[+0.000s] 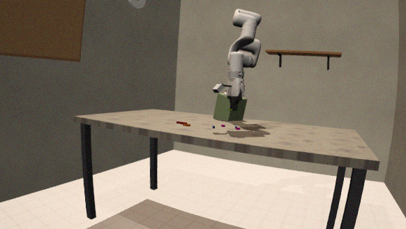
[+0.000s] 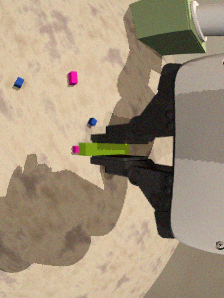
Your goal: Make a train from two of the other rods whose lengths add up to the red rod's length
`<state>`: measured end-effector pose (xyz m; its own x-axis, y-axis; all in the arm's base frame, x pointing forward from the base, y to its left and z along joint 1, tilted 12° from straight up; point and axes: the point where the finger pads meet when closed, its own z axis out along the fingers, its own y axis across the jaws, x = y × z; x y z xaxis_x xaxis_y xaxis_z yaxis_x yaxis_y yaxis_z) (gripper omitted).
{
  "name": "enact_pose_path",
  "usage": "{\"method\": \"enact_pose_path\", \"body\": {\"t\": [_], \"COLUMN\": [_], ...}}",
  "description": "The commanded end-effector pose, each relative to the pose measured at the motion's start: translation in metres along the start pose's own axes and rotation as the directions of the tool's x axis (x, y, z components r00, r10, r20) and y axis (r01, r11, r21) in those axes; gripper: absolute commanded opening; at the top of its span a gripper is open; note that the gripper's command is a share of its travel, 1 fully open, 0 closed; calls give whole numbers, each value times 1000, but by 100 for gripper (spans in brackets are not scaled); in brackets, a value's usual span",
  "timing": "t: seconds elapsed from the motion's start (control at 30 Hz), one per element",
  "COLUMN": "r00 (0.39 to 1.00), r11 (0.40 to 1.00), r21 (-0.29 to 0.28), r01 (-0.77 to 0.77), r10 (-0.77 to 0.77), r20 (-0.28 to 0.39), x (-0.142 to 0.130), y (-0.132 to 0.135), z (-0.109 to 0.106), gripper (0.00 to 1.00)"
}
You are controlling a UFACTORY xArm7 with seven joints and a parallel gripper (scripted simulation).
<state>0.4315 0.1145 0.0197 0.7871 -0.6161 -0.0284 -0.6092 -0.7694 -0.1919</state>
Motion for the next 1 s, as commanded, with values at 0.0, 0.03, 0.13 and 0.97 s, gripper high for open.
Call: {"method": "enact_pose_path", "body": {"t": [0.0, 0.03, 0.13, 0.97], "r00": [1000, 1000, 1000, 1000], "r11": [1000, 1000, 1000, 1000], "r21": [4, 4, 4, 9], "r01": [8, 8, 8, 11], "r10": [-8, -8, -8, -11], "r20": [-2, -2, -2, 0], "x": [1, 1, 1, 1], "y": [-1, -1, -1, -2], "z": [-1, -1, -1, 30], "gripper": [4, 4, 4, 4]}}
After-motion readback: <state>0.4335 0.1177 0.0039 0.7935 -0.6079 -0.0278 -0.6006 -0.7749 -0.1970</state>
